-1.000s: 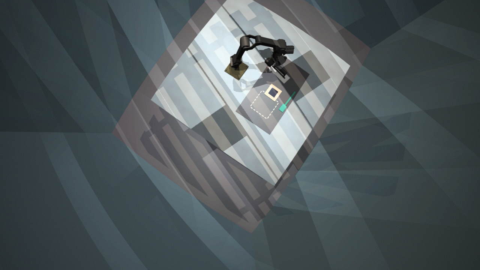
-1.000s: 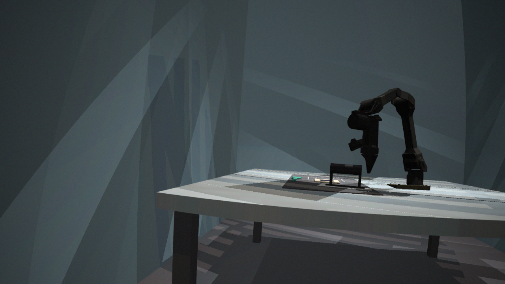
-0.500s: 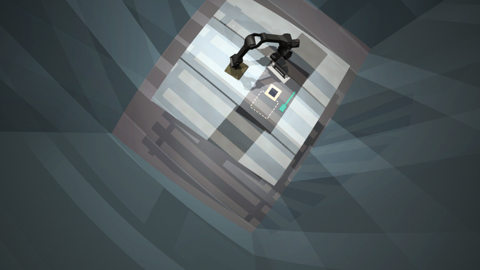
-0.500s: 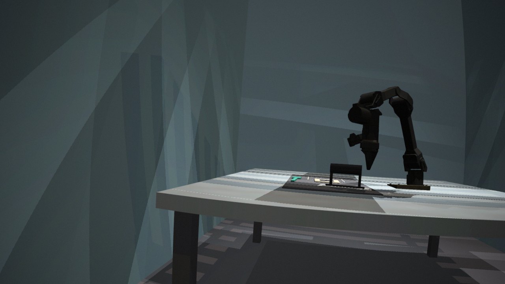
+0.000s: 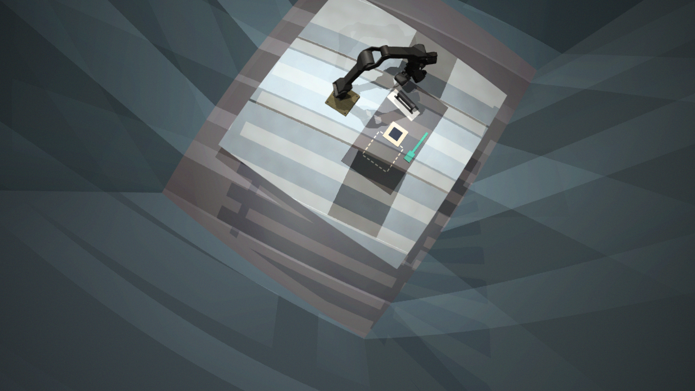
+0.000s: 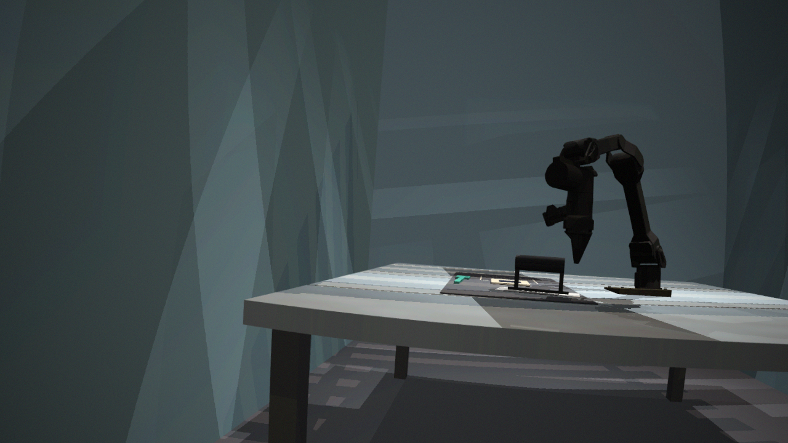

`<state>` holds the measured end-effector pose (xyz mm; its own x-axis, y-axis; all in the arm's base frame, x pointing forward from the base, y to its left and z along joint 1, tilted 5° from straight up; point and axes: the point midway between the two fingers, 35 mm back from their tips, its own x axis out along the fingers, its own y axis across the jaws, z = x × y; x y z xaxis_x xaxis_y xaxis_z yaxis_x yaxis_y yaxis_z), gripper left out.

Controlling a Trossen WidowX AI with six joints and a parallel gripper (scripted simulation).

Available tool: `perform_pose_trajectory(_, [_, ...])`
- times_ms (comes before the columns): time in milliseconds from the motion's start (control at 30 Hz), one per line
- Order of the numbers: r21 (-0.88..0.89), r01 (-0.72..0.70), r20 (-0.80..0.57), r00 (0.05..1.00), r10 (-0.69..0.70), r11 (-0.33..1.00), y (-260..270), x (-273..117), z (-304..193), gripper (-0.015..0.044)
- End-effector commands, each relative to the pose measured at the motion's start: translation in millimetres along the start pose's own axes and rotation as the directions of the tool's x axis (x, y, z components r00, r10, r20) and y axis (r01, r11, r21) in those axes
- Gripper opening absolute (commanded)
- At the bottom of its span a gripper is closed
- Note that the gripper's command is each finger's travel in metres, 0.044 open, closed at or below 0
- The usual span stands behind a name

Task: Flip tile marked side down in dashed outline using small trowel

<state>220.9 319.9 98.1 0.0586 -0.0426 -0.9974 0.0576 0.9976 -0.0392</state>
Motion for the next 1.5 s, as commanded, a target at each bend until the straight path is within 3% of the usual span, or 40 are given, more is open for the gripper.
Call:
perform_pose_trajectory(0, [0.0, -0.001, 0.0, 1.0, 0.001, 1.0, 0.1, -0.1, 0.0, 0.01])
perform_pose_trajectory(600, [0.0, 0.0, 0.0, 1.0, 0.0, 1.0, 0.0, 0.1, -0.1, 0.01])
perform_pose_trajectory(733, [0.0, 0.0, 0.0, 1.0, 0.0, 1.0, 0.0, 0.1, -0.1, 0.0])
perform_pose_trajectory(1167, [0.0, 0.0, 0.0, 1.0, 0.0, 1.0, 0.0, 0.1, -0.1, 0.0])
perform_pose_trajectory(1367, [-0.001, 0.0, 0.0, 1.0, 0.0, 1.0, -1.7, -0.6, 2.2, 0.0153])
perform_pose_trajectory(1467, [-0.009, 0.004, 0.001, 1.0, -0.004, 1.0, -28.3, -9.9, 33.8, 0.0231])
